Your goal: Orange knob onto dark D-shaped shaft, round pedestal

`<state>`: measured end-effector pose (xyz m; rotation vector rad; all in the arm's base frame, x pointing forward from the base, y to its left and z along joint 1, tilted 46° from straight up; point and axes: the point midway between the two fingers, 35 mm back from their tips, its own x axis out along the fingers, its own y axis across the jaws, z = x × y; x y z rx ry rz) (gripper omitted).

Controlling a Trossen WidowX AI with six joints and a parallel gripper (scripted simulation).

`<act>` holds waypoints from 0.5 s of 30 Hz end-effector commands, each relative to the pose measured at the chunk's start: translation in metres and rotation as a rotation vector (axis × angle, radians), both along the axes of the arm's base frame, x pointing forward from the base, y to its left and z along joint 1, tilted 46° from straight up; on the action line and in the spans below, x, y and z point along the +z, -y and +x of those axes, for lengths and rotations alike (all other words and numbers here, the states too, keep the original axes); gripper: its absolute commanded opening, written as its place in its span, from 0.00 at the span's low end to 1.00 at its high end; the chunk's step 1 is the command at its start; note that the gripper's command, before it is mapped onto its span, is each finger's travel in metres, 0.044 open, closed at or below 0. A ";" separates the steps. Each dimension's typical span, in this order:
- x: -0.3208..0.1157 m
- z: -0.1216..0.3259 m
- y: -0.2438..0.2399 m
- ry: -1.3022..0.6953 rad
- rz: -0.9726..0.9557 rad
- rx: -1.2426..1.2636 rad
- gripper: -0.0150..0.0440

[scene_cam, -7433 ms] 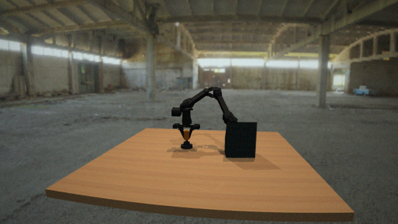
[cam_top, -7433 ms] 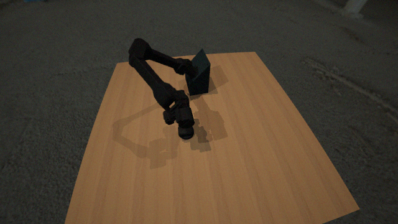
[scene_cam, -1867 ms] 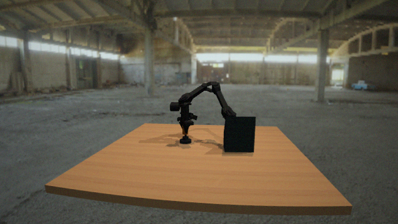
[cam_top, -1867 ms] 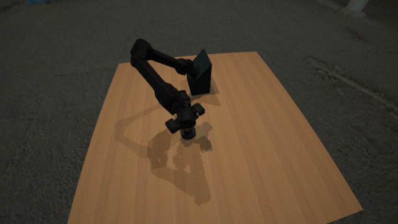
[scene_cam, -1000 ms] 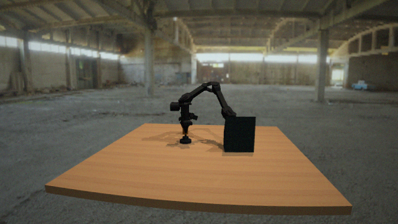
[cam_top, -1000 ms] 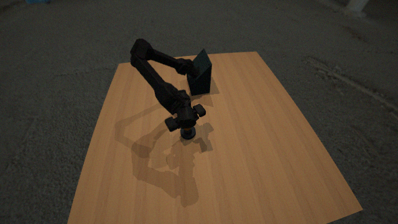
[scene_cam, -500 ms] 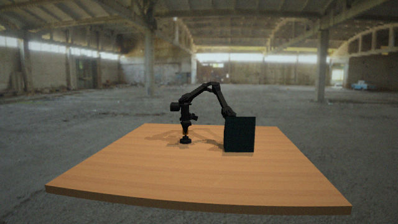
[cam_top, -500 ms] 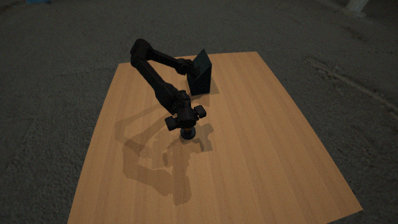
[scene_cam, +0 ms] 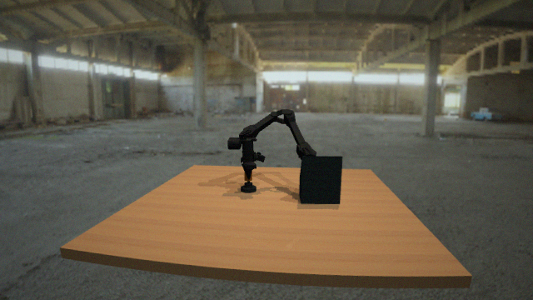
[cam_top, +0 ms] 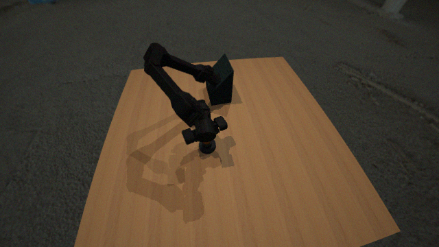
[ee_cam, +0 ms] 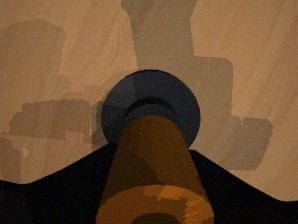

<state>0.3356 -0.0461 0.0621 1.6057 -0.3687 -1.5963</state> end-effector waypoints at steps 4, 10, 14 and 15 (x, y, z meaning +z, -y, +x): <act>-0.001 0.000 0.000 -0.029 -0.006 0.029 0.25; -0.001 0.000 0.000 -0.012 -0.003 0.012 0.25; -0.001 0.000 0.001 0.014 0.003 -0.013 0.25; -0.001 0.000 0.001 0.014 0.003 -0.013 0.25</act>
